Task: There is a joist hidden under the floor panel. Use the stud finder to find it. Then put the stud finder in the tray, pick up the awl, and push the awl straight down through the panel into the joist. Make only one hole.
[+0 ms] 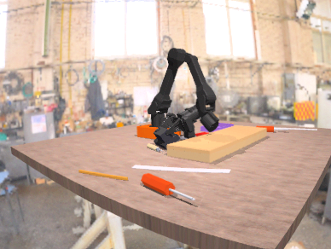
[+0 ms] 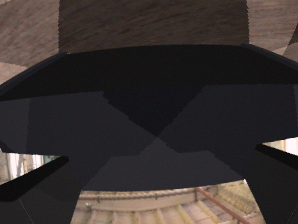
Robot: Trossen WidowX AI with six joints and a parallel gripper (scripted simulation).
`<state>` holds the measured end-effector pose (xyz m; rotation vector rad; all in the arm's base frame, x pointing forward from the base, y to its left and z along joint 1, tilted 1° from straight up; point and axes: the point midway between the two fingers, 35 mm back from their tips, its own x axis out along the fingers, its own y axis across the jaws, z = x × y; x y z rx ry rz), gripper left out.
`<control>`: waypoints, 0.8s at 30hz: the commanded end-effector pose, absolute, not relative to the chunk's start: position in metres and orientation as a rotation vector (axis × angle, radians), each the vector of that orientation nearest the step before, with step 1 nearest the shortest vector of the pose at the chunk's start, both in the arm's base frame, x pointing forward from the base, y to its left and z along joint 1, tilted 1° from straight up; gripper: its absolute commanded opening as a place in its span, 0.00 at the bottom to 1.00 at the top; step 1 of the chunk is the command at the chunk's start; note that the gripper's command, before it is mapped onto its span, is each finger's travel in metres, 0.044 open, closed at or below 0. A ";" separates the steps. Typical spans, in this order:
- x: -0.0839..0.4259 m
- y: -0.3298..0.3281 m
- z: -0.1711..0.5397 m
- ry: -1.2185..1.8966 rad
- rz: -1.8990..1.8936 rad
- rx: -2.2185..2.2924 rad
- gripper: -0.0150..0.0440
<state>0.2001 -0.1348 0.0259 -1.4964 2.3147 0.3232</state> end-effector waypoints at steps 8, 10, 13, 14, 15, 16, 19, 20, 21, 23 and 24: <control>0.201 -0.132 0.023 2.305 0.332 -1.482 0.90; 0.201 -0.132 0.023 2.305 0.332 -1.482 0.90; 0.200 -0.134 0.025 2.310 0.327 -1.491 0.90; 0.200 -0.134 0.025 2.313 0.325 -1.495 0.90; 0.200 -0.135 0.026 2.314 0.324 -1.497 0.90; 0.200 -0.135 0.026 2.314 0.324 -1.497 0.90; 0.200 -0.135 0.026 2.314 0.324 -1.497 0.90; 0.200 -0.135 0.026 2.314 0.324 -1.497 0.90; 0.200 -0.135 0.026 2.314 0.324 -1.497 0.90; 0.200 -0.135 0.026 2.314 0.324 -1.497 0.90; 0.200 -0.135 0.026 2.314 0.324 -1.497 0.90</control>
